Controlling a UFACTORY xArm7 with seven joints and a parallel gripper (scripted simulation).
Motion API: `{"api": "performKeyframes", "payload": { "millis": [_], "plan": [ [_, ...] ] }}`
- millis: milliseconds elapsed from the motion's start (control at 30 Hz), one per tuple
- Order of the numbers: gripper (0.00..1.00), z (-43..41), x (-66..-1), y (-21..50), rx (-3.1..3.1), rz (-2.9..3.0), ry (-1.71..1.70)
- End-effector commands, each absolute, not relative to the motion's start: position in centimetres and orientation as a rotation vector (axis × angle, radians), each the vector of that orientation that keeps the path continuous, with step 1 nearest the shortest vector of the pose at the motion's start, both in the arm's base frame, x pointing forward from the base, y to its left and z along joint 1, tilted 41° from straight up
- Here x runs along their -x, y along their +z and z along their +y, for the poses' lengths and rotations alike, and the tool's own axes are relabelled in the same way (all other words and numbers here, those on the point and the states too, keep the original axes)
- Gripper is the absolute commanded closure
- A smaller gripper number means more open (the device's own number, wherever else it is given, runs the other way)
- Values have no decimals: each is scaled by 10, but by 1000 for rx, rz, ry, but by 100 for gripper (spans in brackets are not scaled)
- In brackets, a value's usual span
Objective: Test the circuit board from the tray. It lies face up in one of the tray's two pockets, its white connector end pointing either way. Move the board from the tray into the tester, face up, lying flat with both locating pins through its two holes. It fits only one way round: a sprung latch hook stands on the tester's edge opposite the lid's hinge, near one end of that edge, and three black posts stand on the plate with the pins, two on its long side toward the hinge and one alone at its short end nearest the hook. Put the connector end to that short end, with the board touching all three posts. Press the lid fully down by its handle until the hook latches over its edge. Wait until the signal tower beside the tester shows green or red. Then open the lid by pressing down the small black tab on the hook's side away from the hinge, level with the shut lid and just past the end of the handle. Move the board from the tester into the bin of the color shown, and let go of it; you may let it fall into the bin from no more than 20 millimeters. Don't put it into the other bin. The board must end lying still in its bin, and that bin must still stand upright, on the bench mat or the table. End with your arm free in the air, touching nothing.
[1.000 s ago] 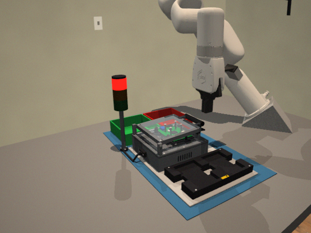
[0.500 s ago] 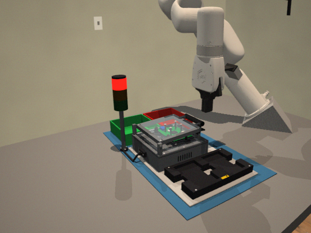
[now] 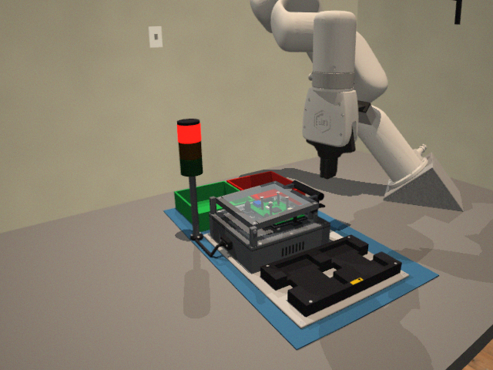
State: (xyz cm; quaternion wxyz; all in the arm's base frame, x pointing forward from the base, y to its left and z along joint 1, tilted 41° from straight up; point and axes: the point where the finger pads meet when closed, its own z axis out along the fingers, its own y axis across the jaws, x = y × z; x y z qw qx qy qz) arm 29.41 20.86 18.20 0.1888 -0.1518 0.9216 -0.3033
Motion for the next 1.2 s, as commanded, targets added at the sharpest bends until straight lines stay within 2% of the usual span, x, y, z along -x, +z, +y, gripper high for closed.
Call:
{"api": "performKeyframes", "payload": {
  "millis": [0,1167],
  "plan": [
    [100,210,-294,183,654,2586,-896],
    [100,210,-294,183,1724,2310,-1087]
  ]
}}
